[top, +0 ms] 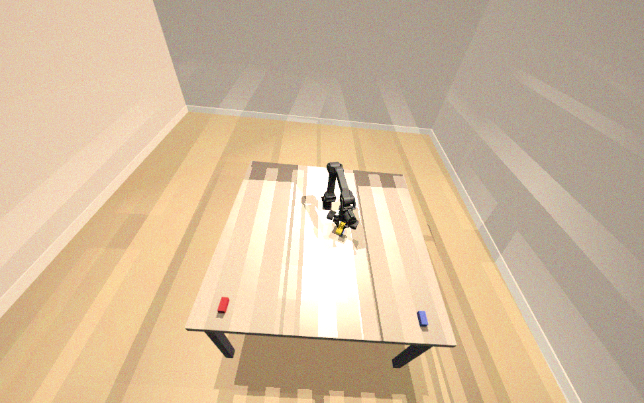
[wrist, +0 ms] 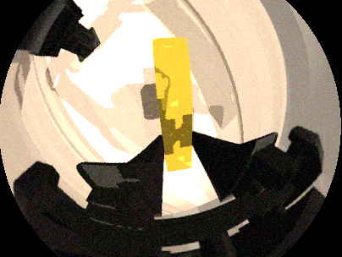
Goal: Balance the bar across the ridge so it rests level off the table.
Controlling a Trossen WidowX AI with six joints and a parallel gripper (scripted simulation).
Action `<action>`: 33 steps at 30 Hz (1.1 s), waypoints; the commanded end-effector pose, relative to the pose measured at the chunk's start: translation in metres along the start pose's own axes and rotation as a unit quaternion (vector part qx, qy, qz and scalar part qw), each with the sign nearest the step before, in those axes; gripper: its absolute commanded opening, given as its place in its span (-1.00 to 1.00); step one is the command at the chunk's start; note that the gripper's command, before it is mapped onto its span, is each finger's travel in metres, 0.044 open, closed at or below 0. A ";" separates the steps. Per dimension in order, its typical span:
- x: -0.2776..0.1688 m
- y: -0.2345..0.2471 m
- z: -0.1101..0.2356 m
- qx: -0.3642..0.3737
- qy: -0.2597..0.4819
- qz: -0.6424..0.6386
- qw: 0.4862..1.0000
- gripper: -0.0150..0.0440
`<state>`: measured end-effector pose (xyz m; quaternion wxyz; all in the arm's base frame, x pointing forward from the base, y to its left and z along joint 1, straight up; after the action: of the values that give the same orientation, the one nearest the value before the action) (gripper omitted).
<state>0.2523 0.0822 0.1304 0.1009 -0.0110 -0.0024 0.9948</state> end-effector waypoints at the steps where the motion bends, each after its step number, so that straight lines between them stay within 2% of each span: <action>1: 0.000 -0.001 -0.001 -0.002 -0.002 -0.003 1.000 -0.49; 33: 0.001 -0.001 -0.004 -0.002 -0.002 -0.003 1.000 -0.49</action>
<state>0.2523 0.0824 0.1278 0.1010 -0.0110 -0.0027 0.9948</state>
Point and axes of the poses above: the point midway between the two fingers, 35 mm back from their tips, its own z axis back along the fingers, its own y axis across the jaws, x = y × z, the point moved 1 cm from there along z, back along the fingers, and after that the axes turned 11 degrees about z, right-handed, at the moved point
